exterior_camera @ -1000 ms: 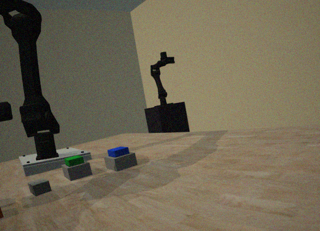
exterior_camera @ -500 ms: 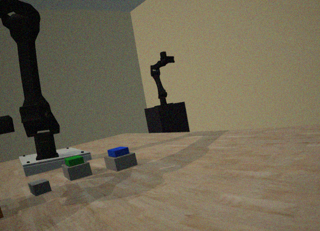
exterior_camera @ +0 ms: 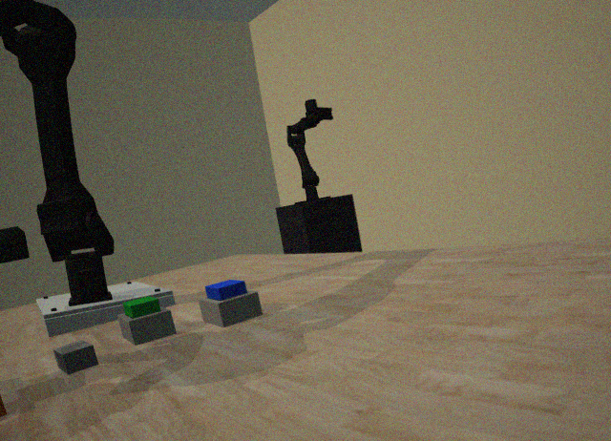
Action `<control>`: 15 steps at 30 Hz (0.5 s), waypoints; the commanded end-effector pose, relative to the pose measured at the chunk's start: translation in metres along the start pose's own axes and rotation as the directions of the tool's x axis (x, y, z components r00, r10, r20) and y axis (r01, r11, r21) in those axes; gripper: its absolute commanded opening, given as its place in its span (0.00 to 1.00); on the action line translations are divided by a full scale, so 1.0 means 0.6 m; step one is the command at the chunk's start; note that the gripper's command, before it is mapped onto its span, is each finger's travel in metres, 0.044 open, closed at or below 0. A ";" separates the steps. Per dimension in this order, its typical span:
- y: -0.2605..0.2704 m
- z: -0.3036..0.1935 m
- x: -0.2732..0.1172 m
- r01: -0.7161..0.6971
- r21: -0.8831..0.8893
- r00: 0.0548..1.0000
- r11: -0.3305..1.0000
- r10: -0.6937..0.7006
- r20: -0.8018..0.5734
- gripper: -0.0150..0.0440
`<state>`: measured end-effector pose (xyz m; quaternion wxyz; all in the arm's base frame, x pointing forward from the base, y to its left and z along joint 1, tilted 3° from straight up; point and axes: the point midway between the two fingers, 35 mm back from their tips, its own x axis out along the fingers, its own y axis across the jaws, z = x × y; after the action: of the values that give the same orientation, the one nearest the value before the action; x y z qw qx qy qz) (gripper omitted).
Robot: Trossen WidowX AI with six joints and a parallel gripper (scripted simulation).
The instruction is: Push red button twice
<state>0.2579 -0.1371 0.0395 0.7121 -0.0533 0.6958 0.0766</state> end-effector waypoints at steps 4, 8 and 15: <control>0.002 -0.001 0.002 -0.005 0.003 1.000 1.000 0.005 -0.001 0.29; 0.002 -0.001 0.002 -0.005 0.003 1.000 1.000 0.005 -0.001 0.29; 0.002 -0.001 -0.052 -0.005 0.003 1.000 1.000 0.005 -0.001 0.29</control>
<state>0.2554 -0.1363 0.0602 0.7083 -0.0500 0.6997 0.0786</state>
